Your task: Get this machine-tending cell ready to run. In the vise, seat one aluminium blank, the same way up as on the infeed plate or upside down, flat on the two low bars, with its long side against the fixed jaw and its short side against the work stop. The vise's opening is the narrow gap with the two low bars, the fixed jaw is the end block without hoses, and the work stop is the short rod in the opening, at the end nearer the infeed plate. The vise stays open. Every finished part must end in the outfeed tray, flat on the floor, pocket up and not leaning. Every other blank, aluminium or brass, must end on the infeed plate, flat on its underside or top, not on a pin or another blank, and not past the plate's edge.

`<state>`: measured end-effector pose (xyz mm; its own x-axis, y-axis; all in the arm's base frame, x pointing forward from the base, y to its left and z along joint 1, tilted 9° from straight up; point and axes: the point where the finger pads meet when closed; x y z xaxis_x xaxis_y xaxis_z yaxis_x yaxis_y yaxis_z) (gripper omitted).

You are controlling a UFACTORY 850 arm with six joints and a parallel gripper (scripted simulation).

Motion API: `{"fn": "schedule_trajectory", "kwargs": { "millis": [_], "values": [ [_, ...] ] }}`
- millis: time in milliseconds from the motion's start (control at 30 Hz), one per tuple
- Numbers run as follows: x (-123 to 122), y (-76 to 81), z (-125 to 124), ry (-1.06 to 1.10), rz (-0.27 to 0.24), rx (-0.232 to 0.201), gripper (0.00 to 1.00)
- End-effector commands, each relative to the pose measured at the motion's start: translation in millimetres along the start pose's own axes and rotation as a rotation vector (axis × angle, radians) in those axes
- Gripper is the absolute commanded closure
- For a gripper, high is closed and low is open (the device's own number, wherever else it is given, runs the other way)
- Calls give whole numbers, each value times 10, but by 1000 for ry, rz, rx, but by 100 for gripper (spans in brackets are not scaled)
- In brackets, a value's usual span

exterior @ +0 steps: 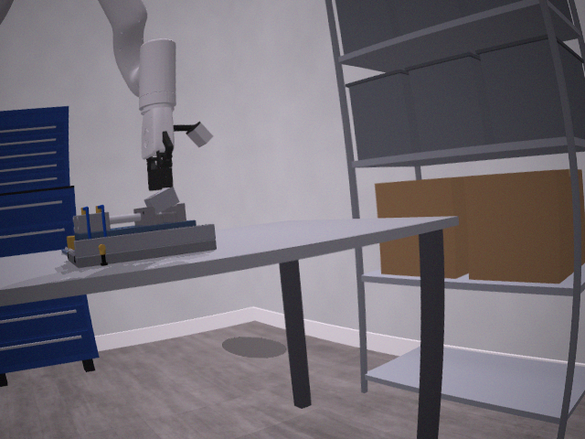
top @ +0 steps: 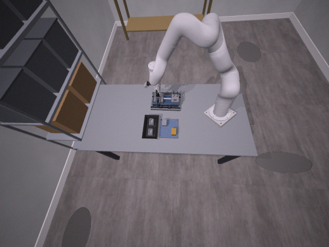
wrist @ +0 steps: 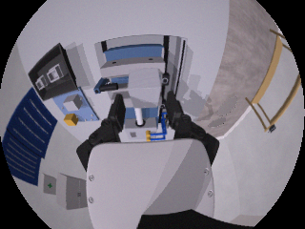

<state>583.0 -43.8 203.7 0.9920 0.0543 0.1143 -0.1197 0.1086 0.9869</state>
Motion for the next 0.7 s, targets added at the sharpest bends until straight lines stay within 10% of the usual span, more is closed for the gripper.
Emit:
{"fn": "schedule_trajectory", "kwargs": {
  "millis": [0, 667],
  "values": [
    [9, 9, 1, 0, 2, 0, 31],
    [9, -11, 1, 0, 2, 0, 31]
  ]
}}
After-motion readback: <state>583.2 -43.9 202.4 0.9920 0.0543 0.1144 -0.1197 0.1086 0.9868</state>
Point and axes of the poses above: the point where the finger pads meet when closed, its own y axis back along the fingers, its own z axis across the jaws, x = y × z, and after that the axes turned 3 degrees about -y, right-handed
